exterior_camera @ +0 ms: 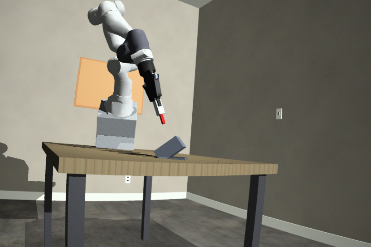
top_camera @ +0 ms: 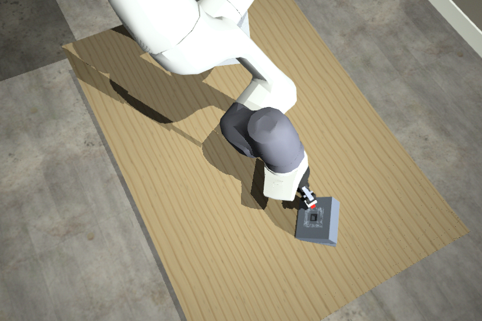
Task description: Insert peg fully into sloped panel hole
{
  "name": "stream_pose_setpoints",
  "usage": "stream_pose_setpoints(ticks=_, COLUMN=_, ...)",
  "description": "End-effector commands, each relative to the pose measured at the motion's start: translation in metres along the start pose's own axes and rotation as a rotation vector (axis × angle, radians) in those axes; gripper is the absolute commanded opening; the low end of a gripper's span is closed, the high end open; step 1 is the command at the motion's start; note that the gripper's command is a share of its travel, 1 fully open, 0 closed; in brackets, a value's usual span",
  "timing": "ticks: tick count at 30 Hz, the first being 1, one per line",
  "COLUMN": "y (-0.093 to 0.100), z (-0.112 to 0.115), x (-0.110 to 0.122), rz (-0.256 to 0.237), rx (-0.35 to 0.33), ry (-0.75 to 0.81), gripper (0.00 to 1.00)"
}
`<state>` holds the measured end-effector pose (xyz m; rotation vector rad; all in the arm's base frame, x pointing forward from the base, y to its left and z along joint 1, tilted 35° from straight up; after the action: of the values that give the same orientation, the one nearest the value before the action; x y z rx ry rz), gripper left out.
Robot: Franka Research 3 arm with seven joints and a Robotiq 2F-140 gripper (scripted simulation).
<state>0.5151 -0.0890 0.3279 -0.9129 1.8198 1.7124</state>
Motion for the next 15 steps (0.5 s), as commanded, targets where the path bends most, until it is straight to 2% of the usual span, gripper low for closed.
stream_pose_setpoints(ticks=1, y=0.002, z=-0.001, x=-0.002, rz=-0.013, rx=-0.011, ry=-0.02, gripper=0.0)
stream_pose_setpoints(ticks=15, y=0.005, z=-0.015, x=0.001, rz=-0.049, rx=-0.054, ry=-0.148, gripper=0.0)
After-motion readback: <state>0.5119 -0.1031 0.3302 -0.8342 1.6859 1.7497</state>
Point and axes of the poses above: the point where the finger pads meet when closed, its own y axis back along the fingers, its own x axis across the jaws, z = x × y, the point moved 1 cm from there along y, back along the fingers, and after that the axes turned 10 degrees about y, right-handed, at the moved point
